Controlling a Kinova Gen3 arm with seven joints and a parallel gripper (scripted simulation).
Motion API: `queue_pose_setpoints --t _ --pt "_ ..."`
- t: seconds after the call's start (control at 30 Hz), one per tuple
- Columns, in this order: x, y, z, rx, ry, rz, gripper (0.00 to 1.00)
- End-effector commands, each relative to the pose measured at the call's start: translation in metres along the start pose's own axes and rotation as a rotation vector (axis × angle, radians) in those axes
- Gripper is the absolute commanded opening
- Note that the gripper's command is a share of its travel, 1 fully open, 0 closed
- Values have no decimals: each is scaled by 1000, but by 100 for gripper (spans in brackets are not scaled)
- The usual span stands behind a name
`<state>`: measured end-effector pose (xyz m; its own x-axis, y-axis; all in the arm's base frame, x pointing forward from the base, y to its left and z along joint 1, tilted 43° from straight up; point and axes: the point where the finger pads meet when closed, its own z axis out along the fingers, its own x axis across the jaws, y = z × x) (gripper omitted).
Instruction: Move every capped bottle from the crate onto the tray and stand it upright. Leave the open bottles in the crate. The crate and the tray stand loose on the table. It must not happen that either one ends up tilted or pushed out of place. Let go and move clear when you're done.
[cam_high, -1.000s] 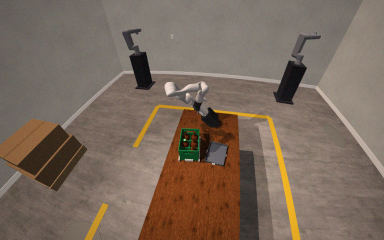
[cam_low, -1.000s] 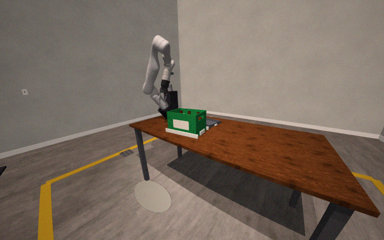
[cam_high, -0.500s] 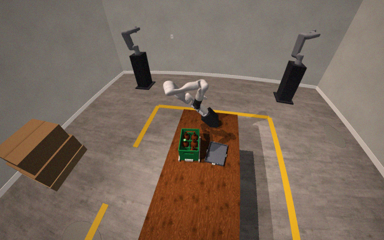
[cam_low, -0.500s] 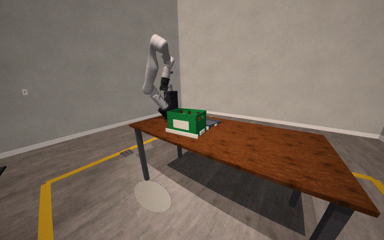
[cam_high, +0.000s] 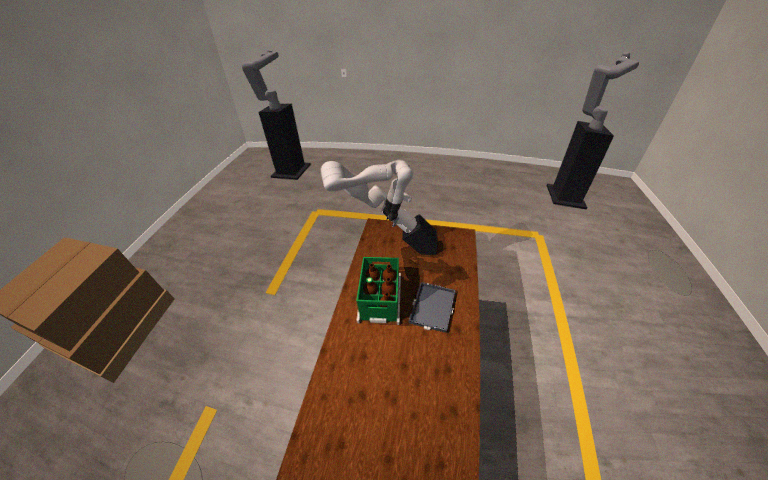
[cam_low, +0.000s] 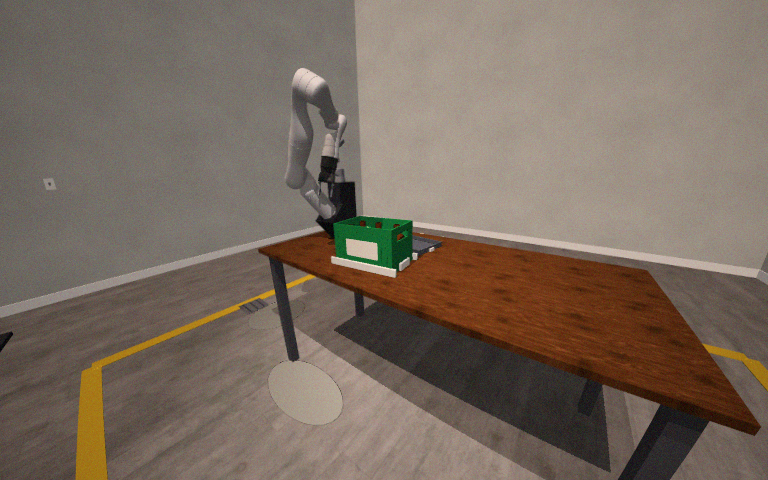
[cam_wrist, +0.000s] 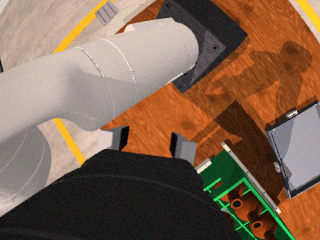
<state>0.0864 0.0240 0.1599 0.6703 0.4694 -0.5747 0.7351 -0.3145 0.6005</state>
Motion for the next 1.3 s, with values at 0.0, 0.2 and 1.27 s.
queue_pose_setpoints --t 0.0,0.2,1.27 --pt "0 10 6 17 6 49 100" --pt "2 25 20 36 24 121 100" --pt "13 99 58 106 105 398 100"
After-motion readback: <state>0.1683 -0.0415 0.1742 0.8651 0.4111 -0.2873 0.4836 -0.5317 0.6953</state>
